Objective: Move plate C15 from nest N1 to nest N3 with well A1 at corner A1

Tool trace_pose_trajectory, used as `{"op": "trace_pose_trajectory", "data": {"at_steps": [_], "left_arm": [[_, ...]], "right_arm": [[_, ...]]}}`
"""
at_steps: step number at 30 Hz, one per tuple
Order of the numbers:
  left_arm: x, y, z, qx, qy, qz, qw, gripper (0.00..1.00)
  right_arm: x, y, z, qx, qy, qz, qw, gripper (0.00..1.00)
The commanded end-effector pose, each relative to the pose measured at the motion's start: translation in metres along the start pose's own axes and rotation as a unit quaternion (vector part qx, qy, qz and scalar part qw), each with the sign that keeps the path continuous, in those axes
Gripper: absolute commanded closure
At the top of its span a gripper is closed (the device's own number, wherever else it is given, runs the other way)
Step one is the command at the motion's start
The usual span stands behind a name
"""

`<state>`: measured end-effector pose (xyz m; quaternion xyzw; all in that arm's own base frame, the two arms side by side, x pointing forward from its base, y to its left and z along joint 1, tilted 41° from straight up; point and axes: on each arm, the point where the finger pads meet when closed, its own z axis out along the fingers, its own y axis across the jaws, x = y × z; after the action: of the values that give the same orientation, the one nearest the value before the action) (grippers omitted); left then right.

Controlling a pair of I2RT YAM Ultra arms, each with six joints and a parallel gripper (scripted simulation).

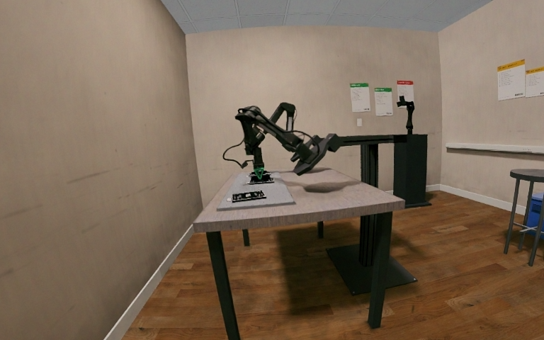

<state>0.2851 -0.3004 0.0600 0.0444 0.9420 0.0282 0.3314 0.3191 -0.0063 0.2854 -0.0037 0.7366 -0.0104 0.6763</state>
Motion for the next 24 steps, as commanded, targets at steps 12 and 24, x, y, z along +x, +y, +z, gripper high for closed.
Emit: {"op": "trace_pose_trajectory", "data": {"at_steps": [12, 24], "left_arm": [[-0.0005, -0.0035, -0.0165, 0.002, 0.007, 0.000, 1.000, 0.21], [-0.0005, -0.0035, -0.0165, 0.002, 0.007, 0.000, 1.000, 0.21]], "right_arm": [[-0.0077, -0.0002, -0.0037, -0.001, -0.012, 0.000, 1.000, 0.00], [-0.0077, -0.0002, -0.0037, -0.001, -0.012, 0.000, 1.000, 0.00]]}}
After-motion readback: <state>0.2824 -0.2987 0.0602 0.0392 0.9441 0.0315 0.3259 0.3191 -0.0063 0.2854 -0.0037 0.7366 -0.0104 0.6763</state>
